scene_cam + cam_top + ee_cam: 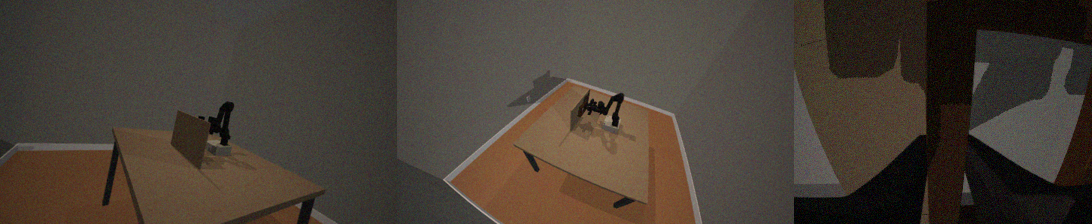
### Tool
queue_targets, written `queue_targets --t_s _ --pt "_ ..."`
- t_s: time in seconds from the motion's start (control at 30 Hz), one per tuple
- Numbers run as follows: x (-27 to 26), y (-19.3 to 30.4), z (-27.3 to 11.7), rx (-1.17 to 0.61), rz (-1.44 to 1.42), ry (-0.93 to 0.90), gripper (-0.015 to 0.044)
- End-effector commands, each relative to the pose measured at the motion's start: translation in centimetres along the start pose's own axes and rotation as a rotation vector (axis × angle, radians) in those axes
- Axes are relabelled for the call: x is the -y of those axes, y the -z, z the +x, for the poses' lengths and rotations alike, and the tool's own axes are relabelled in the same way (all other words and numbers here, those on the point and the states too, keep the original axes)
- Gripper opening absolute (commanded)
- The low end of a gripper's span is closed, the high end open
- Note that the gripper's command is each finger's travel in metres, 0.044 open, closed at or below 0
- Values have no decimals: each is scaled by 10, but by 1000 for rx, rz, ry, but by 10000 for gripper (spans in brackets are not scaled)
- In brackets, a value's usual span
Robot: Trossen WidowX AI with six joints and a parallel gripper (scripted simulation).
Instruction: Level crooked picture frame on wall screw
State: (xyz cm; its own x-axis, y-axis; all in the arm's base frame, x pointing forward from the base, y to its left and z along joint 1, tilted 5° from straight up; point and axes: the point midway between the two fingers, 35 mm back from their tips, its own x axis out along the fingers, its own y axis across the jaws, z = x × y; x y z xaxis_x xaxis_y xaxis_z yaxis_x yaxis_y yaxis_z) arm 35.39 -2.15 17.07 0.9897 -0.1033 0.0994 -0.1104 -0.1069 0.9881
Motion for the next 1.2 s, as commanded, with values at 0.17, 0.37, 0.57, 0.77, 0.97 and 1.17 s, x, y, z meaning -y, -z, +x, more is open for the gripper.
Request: queue_targets --t_s 0.17,0.37,0.57,0.77,0.97,1.17 --pt "-5 0 0 -1 6 -6 0" --pt "-7 0 0 -1 6 -6 0" --pt "-9 0 0 -1 6 -6 0" --pt "-10 0 0 -1 6 -6 0" --pt "-10 0 0 -1 6 -6 0" --pt "-9 0 0 -1 6 -6 0"
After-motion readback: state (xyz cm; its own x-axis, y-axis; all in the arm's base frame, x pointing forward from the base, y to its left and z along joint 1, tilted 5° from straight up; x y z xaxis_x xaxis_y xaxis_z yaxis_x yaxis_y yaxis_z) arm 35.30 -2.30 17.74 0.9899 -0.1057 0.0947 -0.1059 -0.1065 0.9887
